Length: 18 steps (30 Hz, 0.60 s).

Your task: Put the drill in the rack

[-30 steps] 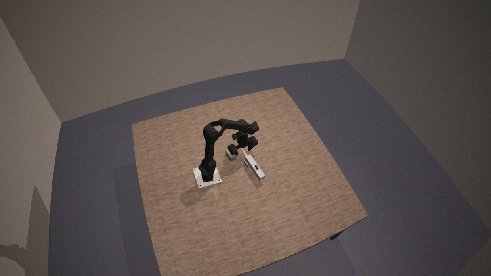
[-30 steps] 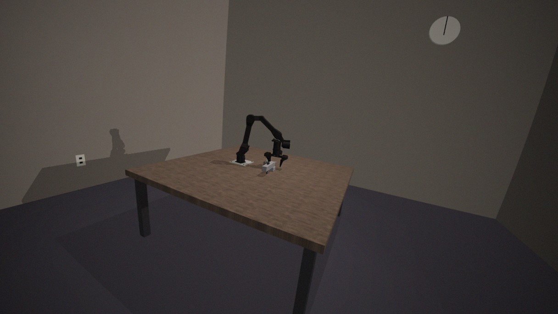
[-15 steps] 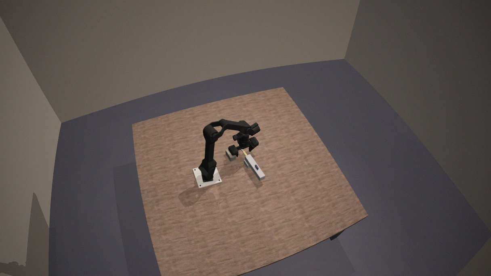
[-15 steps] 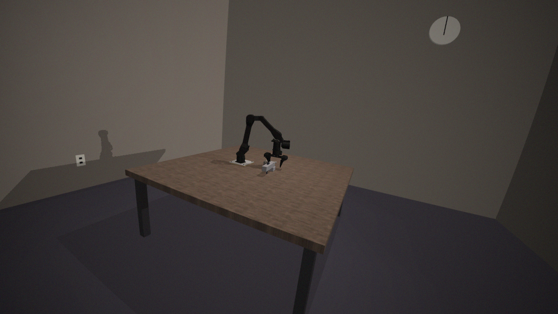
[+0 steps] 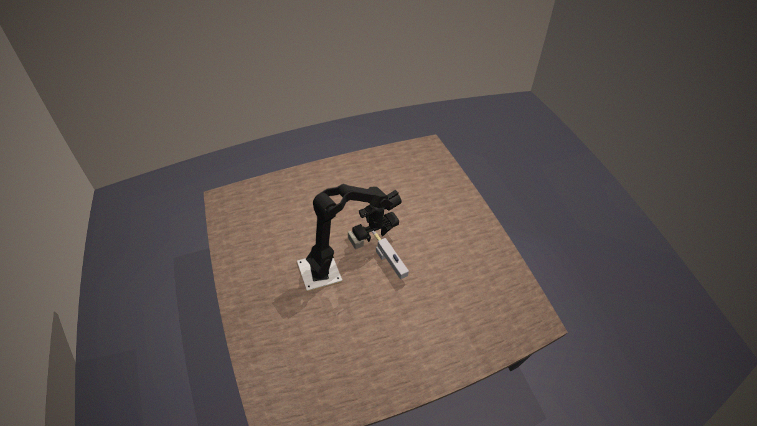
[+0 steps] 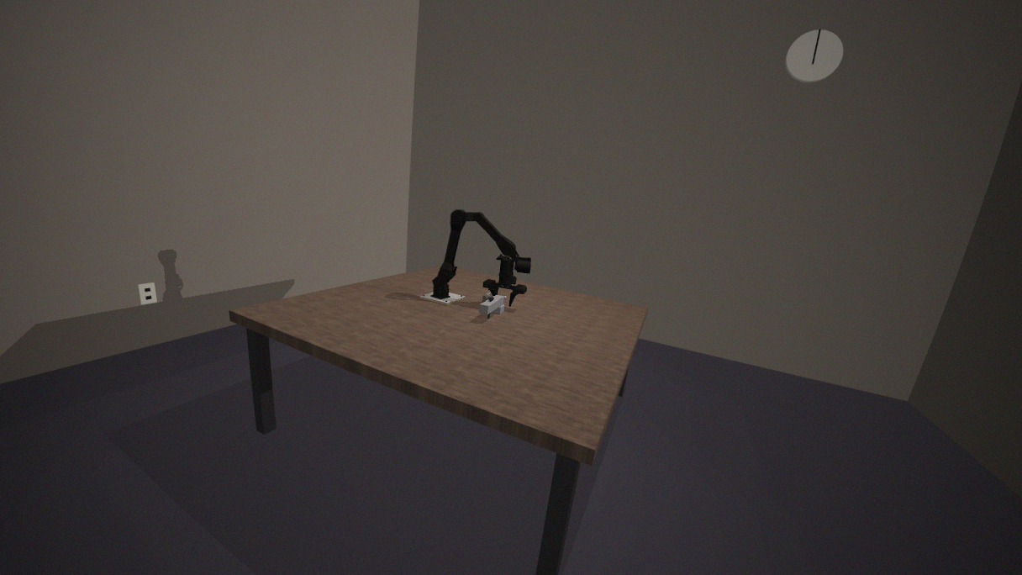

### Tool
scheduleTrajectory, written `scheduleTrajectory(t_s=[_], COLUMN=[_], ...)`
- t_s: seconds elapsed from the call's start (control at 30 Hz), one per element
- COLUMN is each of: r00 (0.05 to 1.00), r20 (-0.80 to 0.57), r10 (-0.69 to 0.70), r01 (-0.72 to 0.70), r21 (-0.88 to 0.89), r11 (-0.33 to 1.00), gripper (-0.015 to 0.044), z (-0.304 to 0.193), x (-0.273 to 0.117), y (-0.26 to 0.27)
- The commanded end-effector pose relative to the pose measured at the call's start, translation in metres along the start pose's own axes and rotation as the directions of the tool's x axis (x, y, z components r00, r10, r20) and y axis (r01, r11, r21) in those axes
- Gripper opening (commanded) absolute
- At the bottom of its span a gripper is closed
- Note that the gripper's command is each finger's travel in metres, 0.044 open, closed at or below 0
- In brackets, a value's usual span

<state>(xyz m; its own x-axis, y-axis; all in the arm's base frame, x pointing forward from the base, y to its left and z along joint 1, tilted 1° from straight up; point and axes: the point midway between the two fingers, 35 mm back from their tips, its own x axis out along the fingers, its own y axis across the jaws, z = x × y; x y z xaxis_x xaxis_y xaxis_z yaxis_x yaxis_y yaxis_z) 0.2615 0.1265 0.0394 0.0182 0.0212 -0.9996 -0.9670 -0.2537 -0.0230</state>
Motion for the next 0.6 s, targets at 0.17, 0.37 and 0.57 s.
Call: scheduleTrajectory(t_s=[0.17, 0.37, 0.57], r00=[1.0, 1.0, 1.0], r20=[0.0, 0.0, -0.001], r10=[-0.001, -0.001, 0.004], r01=[0.001, 0.001, -0.004], r21=[0.0, 0.0, -0.002], r11=[1.0, 1.0, 1.0], gripper=[0.0072, 0.0013, 0.0], z=[0.0002, 0.0002, 0.0001], x=[-0.0003, -0.0003, -0.0019], y=[-0.0003, -0.0003, 0.0008])
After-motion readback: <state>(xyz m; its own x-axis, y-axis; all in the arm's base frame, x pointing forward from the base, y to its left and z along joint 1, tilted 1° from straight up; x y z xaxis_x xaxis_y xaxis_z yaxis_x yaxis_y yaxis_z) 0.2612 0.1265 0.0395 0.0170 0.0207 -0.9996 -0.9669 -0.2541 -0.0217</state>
